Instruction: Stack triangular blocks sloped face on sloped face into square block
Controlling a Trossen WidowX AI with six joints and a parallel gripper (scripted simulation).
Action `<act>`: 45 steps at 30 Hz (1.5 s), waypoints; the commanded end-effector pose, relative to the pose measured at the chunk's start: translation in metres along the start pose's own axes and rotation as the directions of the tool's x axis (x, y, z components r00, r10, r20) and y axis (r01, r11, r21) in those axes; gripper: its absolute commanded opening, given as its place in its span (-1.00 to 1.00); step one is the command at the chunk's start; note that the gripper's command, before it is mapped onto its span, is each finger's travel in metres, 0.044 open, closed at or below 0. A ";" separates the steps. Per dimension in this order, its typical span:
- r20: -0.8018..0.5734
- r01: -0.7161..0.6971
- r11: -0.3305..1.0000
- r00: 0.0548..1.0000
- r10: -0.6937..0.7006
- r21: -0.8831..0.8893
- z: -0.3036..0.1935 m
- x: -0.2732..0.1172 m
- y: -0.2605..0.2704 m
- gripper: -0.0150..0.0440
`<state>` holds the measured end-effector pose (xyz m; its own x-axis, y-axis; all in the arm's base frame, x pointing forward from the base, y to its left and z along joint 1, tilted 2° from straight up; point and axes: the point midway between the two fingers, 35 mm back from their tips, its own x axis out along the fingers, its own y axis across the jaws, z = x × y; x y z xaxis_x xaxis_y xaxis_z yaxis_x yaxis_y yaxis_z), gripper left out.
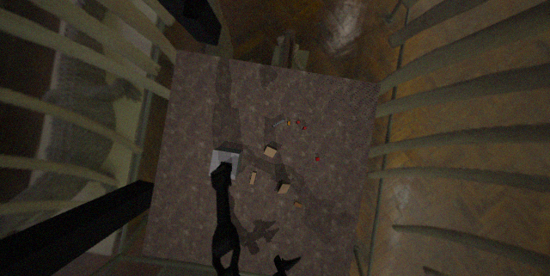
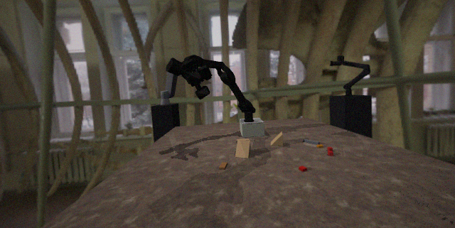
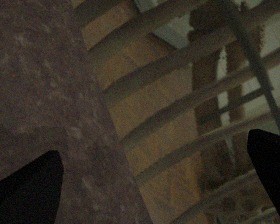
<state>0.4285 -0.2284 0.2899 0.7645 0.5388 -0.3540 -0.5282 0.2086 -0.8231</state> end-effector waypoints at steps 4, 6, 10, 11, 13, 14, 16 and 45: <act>-0.045 -0.135 0.987 0.990 0.131 -0.091 0.003 0.032 0.027 1.00; -0.083 -0.250 0.953 0.967 0.239 -0.168 0.007 0.056 0.052 1.00; -0.163 -0.474 0.817 0.881 0.445 -0.329 0.020 0.092 0.106 1.00; -0.185 -0.524 0.768 0.851 0.492 -0.368 0.024 0.098 0.119 1.00; -0.231 -0.614 0.651 0.782 0.579 -0.445 0.032 0.109 0.148 1.00; -0.255 -0.652 0.585 0.743 0.618 -0.482 0.036 0.113 0.162 1.00; -0.308 -0.712 0.436 0.659 0.686 -0.550 0.045 0.117 0.190 1.00; -0.474 -0.735 -0.035 0.400 0.784 -0.677 0.057 0.120 0.271 1.00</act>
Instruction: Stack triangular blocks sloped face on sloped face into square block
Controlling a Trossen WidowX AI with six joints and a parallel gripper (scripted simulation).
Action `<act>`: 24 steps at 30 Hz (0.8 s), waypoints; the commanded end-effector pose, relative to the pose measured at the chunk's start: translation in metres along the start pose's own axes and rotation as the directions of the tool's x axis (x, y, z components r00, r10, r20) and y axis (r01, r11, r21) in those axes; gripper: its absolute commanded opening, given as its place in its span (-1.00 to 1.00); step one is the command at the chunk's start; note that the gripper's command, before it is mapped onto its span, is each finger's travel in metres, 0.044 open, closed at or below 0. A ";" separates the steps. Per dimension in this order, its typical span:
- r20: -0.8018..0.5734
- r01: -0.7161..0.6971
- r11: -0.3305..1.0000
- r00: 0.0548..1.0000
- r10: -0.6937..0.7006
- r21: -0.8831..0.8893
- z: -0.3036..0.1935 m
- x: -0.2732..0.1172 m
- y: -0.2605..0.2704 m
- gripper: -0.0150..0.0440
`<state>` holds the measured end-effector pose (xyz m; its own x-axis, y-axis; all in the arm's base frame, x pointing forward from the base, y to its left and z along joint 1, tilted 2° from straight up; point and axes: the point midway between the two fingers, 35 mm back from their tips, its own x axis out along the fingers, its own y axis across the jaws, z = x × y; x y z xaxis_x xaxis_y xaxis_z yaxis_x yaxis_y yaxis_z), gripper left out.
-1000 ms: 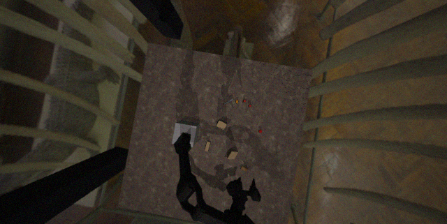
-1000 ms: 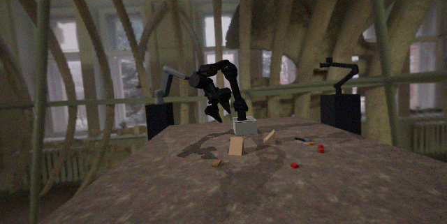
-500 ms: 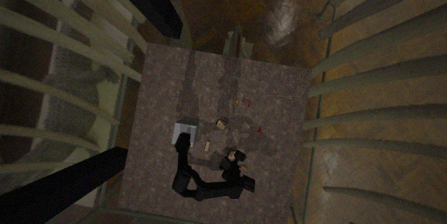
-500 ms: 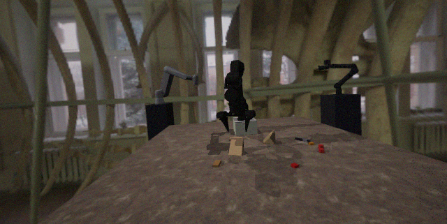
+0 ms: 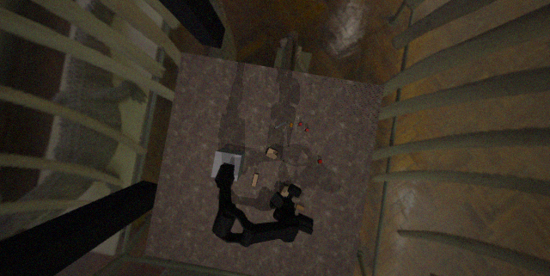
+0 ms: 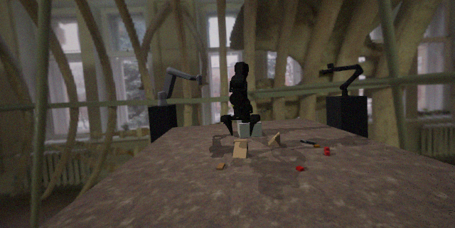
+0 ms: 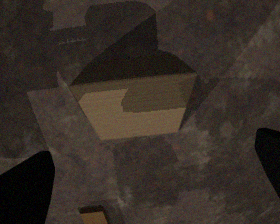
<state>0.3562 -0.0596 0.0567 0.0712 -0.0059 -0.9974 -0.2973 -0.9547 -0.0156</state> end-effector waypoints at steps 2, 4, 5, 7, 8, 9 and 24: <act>0.004 -0.004 1.000 1.000 0.004 -0.005 0.000 0.010 0.001 1.00; 0.003 -0.004 1.000 1.000 0.004 -0.005 -0.001 0.014 0.001 1.00; 0.003 -0.004 1.000 1.000 0.004 -0.005 -0.001 0.015 0.001 1.00; 0.003 -0.004 1.000 1.000 0.004 -0.005 -0.001 0.019 0.001 1.00; 0.003 -0.004 1.000 1.000 0.004 -0.005 -0.001 0.020 0.001 1.00; 0.003 -0.004 1.000 1.000 0.004 -0.005 -0.001 0.022 0.002 1.00; 0.003 -0.004 1.000 1.000 0.004 -0.005 -0.002 0.047 0.003 1.00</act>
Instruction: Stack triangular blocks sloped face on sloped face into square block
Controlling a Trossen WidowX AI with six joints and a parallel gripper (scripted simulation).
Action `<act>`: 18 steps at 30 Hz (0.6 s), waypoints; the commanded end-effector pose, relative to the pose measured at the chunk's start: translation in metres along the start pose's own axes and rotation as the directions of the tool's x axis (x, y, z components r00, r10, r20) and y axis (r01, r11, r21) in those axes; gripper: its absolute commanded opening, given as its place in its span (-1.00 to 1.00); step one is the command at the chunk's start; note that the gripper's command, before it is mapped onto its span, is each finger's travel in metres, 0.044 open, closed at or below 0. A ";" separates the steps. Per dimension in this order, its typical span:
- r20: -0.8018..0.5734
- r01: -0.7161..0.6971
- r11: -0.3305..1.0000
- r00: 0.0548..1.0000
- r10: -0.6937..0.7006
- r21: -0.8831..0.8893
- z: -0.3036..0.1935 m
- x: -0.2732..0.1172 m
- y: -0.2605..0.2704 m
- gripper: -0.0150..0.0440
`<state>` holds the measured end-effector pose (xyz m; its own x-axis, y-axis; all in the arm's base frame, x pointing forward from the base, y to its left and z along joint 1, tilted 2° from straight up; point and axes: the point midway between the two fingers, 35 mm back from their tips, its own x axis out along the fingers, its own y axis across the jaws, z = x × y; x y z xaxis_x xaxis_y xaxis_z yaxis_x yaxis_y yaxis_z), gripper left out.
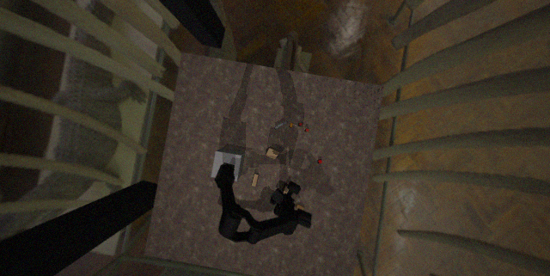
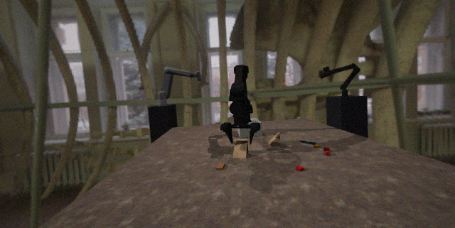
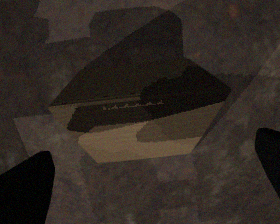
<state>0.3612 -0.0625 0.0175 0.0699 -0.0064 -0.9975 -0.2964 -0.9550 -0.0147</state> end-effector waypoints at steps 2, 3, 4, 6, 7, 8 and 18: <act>0.002 -0.003 1.000 1.000 0.003 -0.004 0.001 0.010 0.001 1.00; 0.002 -0.003 1.000 1.000 0.003 -0.004 0.001 0.012 0.001 1.00; 0.002 -0.003 1.000 1.000 0.003 -0.004 0.001 0.014 0.001 1.00; 0.002 -0.003 1.000 1.000 0.003 -0.004 0.001 0.017 0.002 1.00; 0.003 -0.003 1.000 1.000 0.003 -0.004 0.001 0.018 0.002 1.00; 0.003 -0.003 1.000 1.000 0.003 -0.004 0.001 0.020 0.002 1.00; 0.003 -0.003 1.000 1.000 0.003 -0.004 0.002 0.036 0.003 1.00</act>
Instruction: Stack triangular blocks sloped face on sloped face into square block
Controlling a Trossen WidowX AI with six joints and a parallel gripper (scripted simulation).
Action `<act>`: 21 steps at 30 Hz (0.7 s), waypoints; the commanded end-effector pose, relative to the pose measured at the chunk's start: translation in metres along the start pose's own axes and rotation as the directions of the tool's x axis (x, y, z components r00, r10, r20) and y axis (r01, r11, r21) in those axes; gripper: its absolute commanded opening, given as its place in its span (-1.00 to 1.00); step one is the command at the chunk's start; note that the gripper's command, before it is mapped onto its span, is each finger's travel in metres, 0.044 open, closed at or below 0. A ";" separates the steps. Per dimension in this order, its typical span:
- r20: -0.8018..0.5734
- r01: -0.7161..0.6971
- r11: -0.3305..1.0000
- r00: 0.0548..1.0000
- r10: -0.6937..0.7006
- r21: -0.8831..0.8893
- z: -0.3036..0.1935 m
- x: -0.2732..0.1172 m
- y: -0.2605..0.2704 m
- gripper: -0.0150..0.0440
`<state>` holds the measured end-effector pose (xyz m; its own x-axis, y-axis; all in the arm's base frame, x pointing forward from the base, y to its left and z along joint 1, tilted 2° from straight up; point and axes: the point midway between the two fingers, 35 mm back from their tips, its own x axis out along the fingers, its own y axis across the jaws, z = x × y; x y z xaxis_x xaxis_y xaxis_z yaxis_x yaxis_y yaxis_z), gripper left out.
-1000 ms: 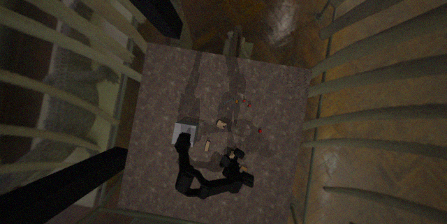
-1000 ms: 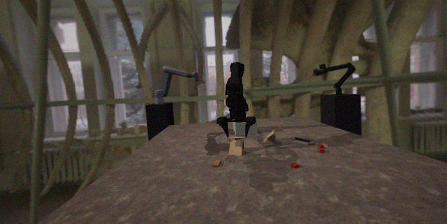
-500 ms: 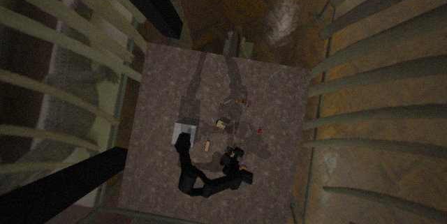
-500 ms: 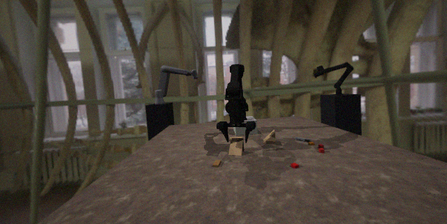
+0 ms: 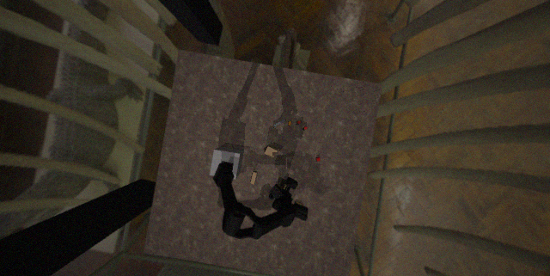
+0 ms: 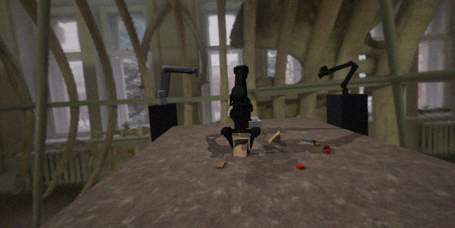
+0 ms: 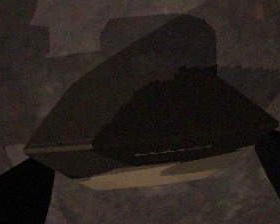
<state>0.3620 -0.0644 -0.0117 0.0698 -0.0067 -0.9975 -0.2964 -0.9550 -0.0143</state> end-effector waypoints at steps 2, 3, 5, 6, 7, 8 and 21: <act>0.003 -0.003 1.000 1.000 0.003 -0.004 0.002 0.010 0.001 1.00; 0.003 -0.003 1.000 1.000 0.003 -0.004 0.002 0.012 0.001 1.00; 0.003 -0.003 1.000 1.000 0.003 -0.004 0.002 0.015 0.002 1.00; 0.003 -0.003 1.000 1.000 0.003 -0.004 0.003 0.016 0.002 1.00; 0.003 -0.003 1.000 1.000 0.003 -0.004 0.003 0.018 0.002 1.00; 0.003 -0.003 1.000 1.000 0.003 -0.004 0.003 0.019 0.002 1.00; 0.003 -0.003 1.000 1.000 0.003 -0.004 0.003 0.022 0.002 0.44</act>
<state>0.3594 -0.0657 -0.0329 0.0643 -0.0090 -0.9979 -0.2971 -0.9548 -0.0105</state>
